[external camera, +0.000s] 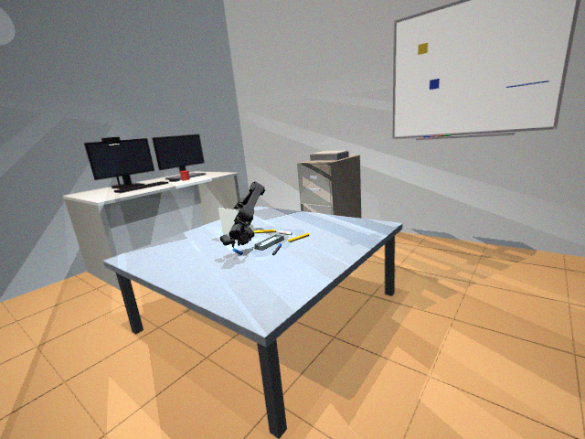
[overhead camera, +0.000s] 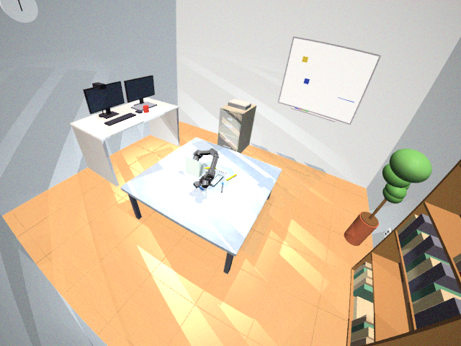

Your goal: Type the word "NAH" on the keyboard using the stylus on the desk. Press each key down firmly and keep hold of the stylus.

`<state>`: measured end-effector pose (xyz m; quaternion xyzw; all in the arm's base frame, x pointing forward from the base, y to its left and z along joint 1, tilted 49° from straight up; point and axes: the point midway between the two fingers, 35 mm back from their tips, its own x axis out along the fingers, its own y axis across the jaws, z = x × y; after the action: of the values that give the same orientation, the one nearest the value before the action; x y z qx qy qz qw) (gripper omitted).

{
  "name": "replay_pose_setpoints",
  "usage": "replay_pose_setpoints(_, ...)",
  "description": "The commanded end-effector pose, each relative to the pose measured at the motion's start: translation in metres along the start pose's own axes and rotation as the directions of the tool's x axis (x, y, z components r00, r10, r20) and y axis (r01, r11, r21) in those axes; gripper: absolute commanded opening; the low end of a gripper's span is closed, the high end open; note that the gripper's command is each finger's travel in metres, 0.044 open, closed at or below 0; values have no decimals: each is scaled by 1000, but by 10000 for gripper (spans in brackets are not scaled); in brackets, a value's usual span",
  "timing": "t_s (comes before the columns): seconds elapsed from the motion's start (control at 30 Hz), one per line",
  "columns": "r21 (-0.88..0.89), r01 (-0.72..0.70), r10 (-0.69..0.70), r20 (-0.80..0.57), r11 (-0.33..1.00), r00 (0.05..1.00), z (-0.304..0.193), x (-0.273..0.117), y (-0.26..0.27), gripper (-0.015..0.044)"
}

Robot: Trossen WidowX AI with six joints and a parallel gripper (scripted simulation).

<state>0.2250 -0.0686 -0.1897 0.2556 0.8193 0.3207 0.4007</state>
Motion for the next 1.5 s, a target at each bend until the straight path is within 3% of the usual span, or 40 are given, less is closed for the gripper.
replay_pose_setpoints(0.0,4,-3,3,2,1000,1000,2,3,1,150)
replay_pose_setpoints(1.0,3,-4,4,2,1000,1000,14,25,1,150)
replay_pose_setpoints(1.13,-1,-1,1,-1,1000,1000,13,23,0,45)
replay_pose_setpoints(1.47,-1,-1,1,-1,1000,1000,13,23,0,0)
